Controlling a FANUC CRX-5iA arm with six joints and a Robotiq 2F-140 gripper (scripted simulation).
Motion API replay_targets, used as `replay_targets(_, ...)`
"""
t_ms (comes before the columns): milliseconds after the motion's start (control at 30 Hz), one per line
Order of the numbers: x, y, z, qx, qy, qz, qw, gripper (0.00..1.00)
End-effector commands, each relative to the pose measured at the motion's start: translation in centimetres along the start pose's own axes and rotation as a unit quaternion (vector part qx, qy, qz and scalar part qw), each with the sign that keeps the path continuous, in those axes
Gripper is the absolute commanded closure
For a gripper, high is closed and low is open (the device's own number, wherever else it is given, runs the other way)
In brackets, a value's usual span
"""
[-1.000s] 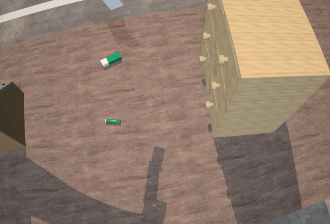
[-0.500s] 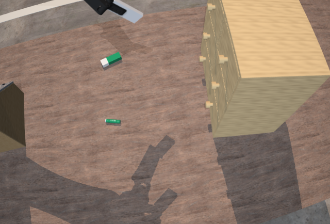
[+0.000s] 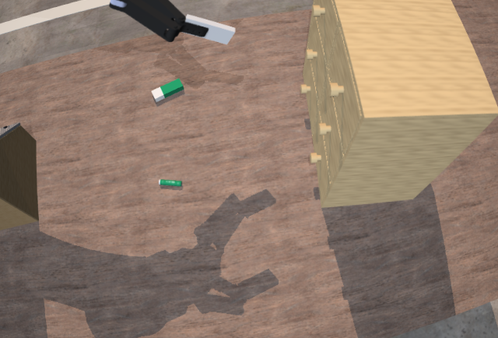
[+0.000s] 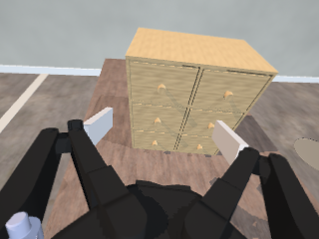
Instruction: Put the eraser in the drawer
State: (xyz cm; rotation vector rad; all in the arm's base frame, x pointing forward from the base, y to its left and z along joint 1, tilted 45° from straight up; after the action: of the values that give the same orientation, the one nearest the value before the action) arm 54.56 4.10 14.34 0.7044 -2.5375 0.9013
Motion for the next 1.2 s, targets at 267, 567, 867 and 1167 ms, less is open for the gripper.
replay_targets(267, -1.11, 0.75, 0.03, 0.003, -0.027, 0.051, 0.998, 0.0)
replay_targets(567, -1.19, 0.77, 0.05, 0.003, -0.027, 0.055, 0.998, 0.0)
replay_targets(867, -1.19, 0.77, 0.05, 0.003, -0.027, 0.055, 0.998, 0.8)
replay_targets(1167, -1.19, 0.77, 0.05, 0.003, -0.027, 0.055, 0.998, 0.8)
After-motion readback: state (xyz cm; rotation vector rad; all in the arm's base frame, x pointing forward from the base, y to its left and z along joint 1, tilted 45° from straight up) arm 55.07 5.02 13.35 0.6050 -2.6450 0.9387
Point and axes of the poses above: the point where the finger pads meet when closed, its own x axis back along the fingers, its own z axis across the jaws, y = z × x, the point moved 5 cm from there along x, back along the fingers, and after that the axes turned 6 degrees about -x, right-handed, at the moved point
